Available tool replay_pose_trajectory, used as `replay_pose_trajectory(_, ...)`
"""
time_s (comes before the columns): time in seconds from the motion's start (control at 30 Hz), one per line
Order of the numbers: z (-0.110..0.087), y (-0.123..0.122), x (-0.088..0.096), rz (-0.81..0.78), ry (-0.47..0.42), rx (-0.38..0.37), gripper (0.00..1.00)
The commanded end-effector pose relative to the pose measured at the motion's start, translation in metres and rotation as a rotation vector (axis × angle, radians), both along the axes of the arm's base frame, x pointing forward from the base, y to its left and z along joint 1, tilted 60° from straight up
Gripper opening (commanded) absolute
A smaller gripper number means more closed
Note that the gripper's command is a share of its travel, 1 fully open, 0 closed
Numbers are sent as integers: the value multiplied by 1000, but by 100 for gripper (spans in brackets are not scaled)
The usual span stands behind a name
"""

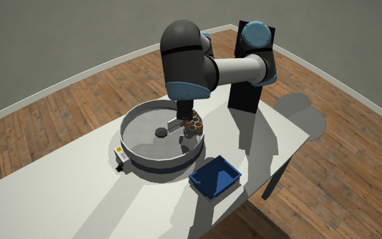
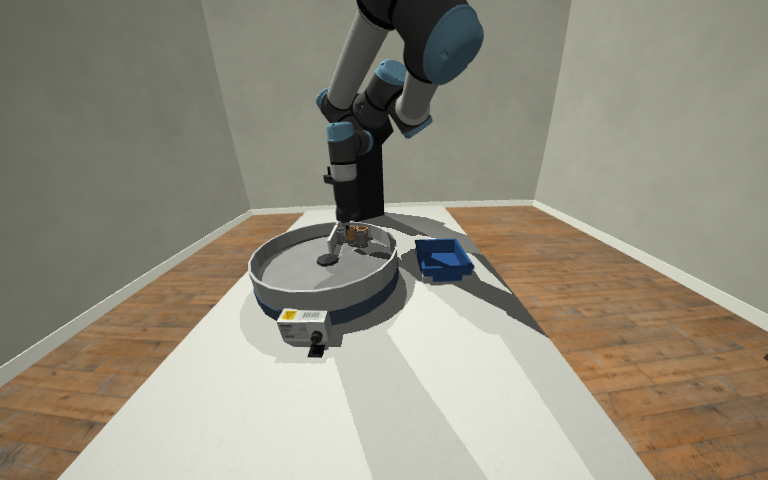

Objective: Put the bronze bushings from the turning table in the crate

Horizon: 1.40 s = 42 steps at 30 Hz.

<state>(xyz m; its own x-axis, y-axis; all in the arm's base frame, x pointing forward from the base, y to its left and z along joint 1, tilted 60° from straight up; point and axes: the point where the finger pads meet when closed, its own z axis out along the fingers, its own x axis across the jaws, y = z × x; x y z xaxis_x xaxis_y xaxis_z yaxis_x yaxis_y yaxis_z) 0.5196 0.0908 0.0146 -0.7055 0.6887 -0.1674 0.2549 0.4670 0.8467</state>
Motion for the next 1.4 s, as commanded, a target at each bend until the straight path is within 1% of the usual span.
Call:
replay_pose_trajectory(0.0, 2, -3, -3, -1, 0, 0, 0)
replay_pose_trajectory(0.47, 4, -4, -5, -1, 0, 0, 0)
replay_pose_trajectory(0.63, 8, -8, -10, -1, 0, -1, 0)
replay_pose_trajectory(1.03, 8, -8, -10, -1, 0, -1, 0)
replay_pose_trajectory(1.2, 11, -12, -14, -2, 0, -1, 0)
replay_pose_trajectory(1.37, 11, -12, -14, -2, 0, -1, 0)
